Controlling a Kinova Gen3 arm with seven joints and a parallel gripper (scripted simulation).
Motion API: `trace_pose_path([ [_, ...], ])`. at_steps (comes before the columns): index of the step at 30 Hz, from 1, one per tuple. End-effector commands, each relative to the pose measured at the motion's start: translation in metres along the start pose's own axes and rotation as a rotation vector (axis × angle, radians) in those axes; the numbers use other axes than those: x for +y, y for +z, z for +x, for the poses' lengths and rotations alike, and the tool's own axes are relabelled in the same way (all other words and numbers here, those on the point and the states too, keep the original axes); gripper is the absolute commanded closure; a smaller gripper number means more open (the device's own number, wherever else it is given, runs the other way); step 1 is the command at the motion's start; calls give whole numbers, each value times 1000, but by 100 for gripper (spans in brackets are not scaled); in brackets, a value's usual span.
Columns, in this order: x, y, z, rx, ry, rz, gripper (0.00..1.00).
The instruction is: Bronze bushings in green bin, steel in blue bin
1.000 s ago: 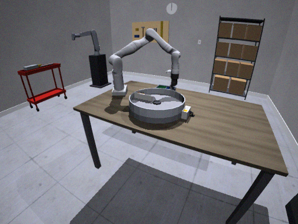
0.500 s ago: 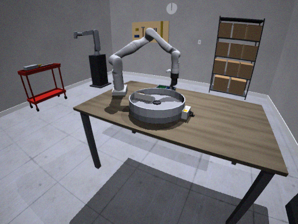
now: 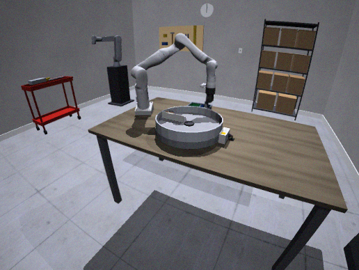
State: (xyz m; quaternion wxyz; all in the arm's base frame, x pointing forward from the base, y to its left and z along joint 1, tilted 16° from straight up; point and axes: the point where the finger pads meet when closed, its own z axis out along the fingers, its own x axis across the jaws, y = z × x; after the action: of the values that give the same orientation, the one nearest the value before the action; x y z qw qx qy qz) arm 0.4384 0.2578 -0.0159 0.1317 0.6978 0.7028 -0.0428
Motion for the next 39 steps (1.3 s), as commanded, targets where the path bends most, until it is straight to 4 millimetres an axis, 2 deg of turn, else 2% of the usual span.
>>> trace_pose_path([
  [1,1,-2,1,3,-1,-2,53],
  [39,1,-12,1,3,-1,-2,53],
])
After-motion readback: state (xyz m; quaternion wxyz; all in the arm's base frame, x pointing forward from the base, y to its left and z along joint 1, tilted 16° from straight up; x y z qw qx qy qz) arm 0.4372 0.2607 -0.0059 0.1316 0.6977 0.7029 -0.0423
